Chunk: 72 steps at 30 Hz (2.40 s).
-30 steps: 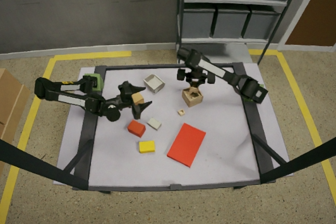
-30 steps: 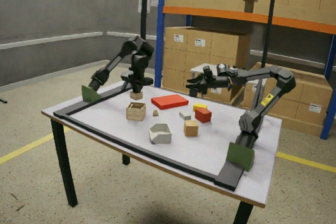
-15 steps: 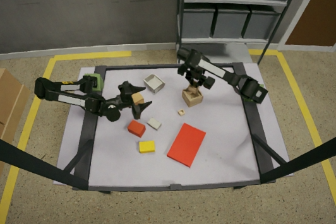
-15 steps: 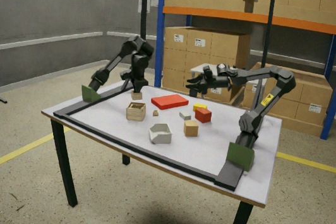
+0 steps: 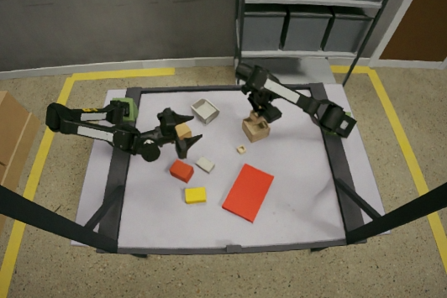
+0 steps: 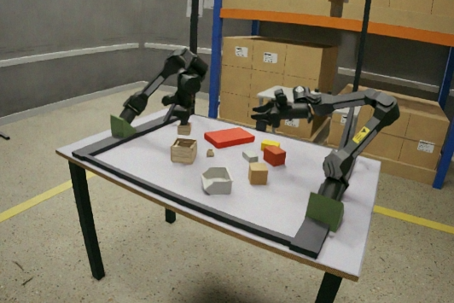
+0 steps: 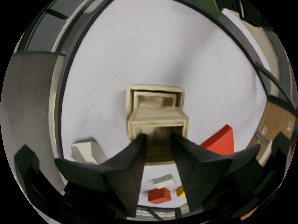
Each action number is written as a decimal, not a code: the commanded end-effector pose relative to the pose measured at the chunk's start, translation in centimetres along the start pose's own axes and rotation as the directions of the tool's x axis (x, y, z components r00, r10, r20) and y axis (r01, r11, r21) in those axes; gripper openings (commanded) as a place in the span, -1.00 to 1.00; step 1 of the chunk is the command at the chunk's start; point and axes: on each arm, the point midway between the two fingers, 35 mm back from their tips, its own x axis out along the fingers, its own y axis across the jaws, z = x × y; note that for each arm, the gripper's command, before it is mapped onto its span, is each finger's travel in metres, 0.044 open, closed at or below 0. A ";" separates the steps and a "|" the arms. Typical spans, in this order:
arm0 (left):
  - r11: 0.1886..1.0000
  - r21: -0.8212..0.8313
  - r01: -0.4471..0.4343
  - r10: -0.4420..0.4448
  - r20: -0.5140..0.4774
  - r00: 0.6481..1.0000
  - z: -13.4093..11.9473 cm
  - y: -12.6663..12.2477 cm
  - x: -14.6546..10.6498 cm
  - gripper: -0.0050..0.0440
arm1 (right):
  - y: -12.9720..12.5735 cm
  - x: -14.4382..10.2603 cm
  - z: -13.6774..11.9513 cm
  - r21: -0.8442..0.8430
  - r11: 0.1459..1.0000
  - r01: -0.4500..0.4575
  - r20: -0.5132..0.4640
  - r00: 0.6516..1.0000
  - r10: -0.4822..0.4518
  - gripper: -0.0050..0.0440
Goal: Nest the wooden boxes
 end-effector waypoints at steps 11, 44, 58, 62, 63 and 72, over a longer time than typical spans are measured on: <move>1.000 -0.011 0.014 -0.014 0.009 1.000 0.3 -0.4 -0.3 0.84 | -0.2 0.2 -0.3 0.097 0.995 -0.006 -0.004 1.000 0.007 -0.03; 1.000 -0.011 0.014 -0.014 0.009 1.000 0.3 -0.4 -0.3 0.84 | -0.3 3.4 -0.4 0.093 0.996 -0.009 -0.007 1.000 0.010 -0.03; 1.000 -0.011 0.014 -0.014 0.009 1.000 0.3 -0.4 -0.3 0.84 | -0.3 4.2 -0.3 0.092 0.996 -0.010 -0.006 1.000 0.010 -0.03; 1.000 -0.011 0.014 -0.014 0.009 1.000 0.3 -0.4 -0.3 0.84 | -0.3 4.4 -0.3 0.094 0.996 -0.008 -0.007 1.000 0.009 -0.03; 1.000 -0.011 0.014 -0.014 0.009 1.000 0.3 -0.4 -0.3 0.84 | -0.3 4.6 -0.2 0.097 0.995 -0.005 -0.005 1.000 0.005 -0.03; 1.000 -0.011 0.014 -0.014 0.009 1.000 0.3 -0.4 -0.3 0.84 | -0.2 5.1 -0.2 0.097 0.995 -0.005 -0.004 1.000 0.006 -0.03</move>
